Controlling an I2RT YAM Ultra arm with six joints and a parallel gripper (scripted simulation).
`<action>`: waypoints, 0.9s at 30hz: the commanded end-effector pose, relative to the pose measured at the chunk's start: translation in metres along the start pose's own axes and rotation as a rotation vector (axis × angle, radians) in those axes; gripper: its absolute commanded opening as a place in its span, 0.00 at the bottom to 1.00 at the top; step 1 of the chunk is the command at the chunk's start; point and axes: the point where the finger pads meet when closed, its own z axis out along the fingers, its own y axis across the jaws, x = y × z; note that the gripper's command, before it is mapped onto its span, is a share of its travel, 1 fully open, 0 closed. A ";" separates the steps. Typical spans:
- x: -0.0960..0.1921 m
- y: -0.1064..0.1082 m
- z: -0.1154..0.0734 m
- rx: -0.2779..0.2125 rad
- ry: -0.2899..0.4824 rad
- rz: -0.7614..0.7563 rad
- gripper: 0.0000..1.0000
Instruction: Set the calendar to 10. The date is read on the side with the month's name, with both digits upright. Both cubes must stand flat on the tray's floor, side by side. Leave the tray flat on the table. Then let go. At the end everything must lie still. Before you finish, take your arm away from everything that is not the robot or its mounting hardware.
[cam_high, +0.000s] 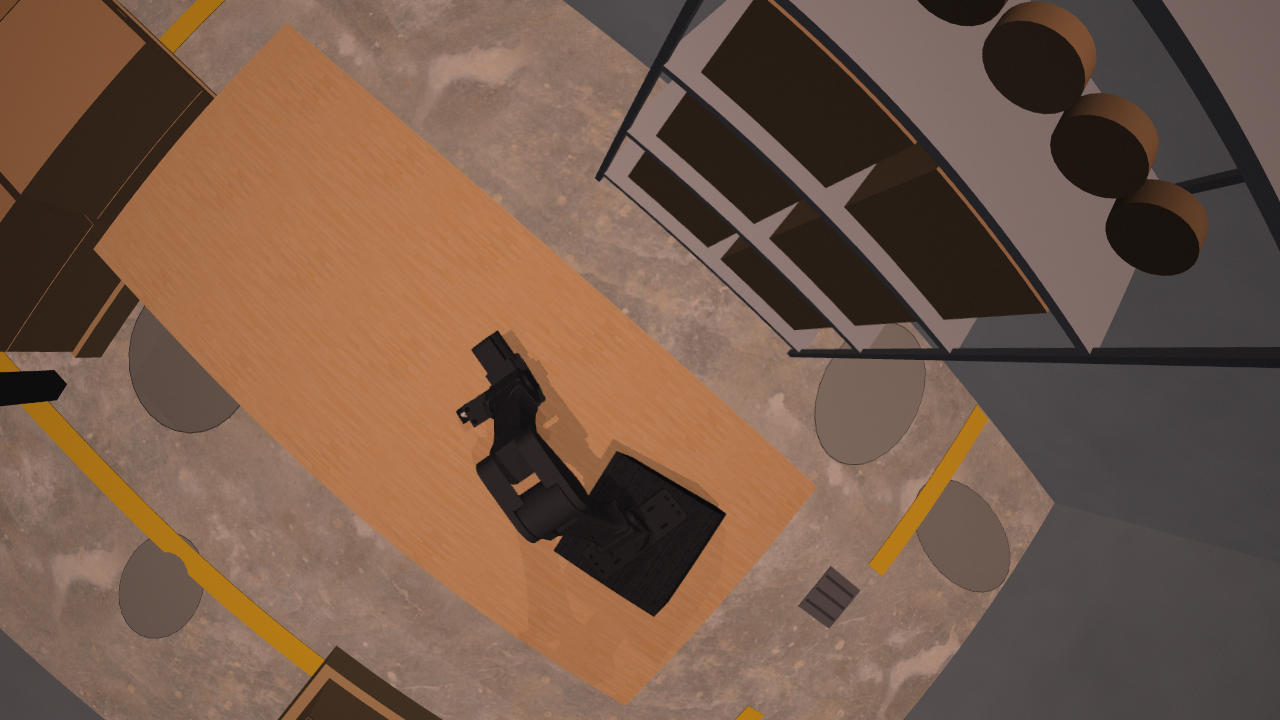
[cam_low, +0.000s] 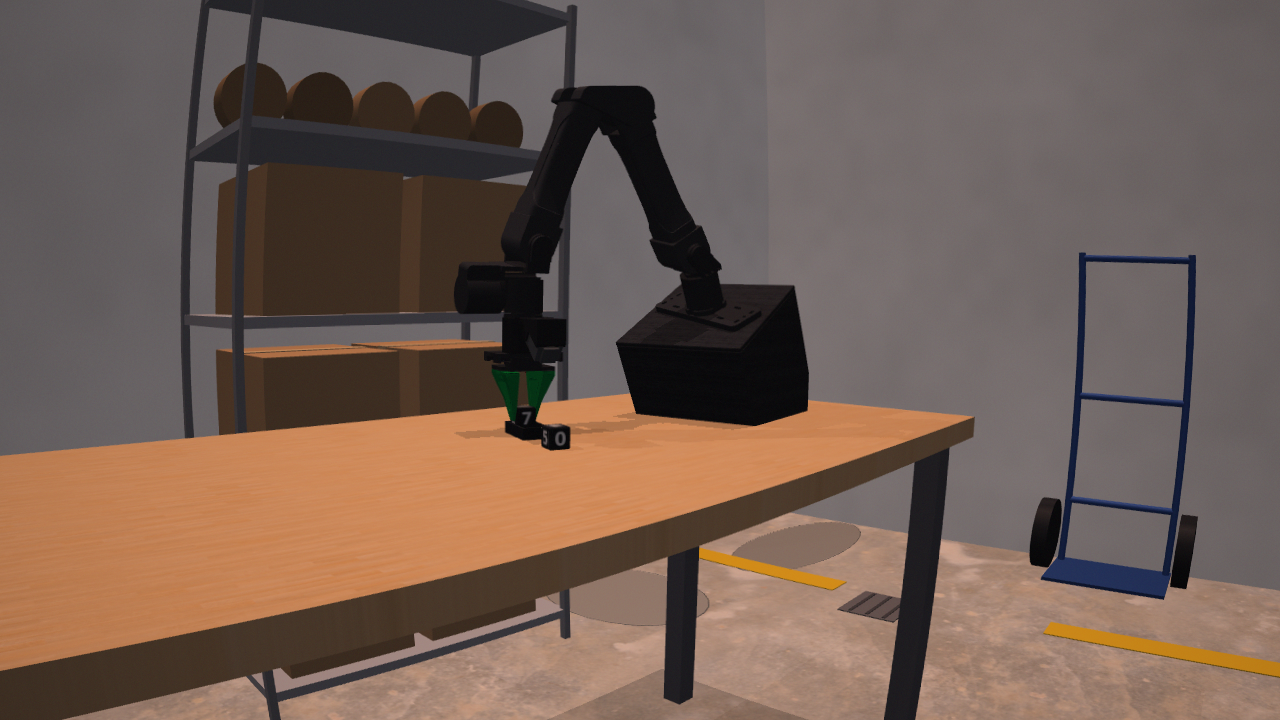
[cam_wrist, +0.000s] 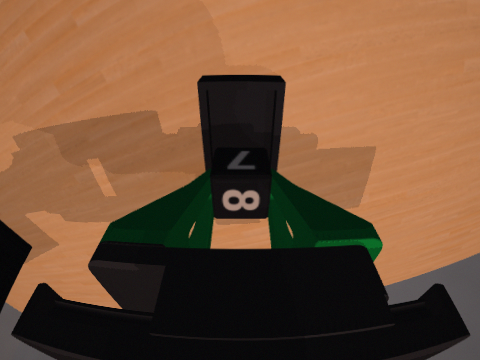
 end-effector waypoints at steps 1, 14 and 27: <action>0.000 -0.002 -0.002 0.009 -0.001 -0.001 0.26; 0.000 -0.002 -0.002 0.009 -0.001 -0.001 0.26; 0.000 -0.002 -0.056 0.009 -0.001 -0.001 0.26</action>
